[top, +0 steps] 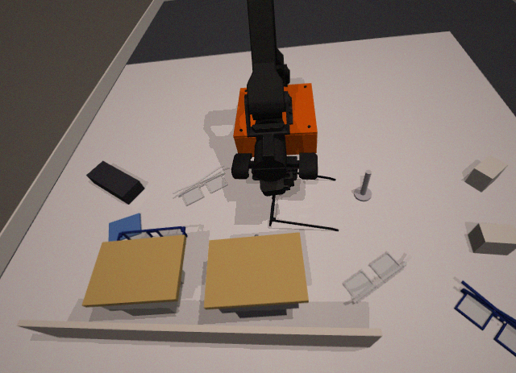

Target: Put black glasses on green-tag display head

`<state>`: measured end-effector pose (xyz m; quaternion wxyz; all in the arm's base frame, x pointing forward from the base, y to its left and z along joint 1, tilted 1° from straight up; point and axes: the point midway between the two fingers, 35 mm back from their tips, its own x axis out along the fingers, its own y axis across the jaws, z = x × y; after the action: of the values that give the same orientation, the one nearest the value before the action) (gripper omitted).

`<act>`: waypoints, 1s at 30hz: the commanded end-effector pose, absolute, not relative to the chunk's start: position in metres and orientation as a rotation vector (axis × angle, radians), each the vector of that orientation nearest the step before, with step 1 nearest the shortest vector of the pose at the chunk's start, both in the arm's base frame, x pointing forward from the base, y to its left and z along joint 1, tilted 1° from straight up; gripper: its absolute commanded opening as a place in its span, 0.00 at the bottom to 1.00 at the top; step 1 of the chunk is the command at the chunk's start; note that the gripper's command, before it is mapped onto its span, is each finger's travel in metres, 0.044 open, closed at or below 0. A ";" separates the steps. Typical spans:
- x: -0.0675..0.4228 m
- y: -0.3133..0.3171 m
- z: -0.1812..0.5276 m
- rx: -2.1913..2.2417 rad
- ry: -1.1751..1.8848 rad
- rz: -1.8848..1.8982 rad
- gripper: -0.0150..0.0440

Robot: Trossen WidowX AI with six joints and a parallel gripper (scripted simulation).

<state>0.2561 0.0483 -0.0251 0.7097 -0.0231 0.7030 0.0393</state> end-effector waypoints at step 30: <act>0.259 0.048 0.006 -0.050 1.561 0.086 0.25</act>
<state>0.2524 0.0471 -0.0126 0.7006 -0.0251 0.7122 0.0368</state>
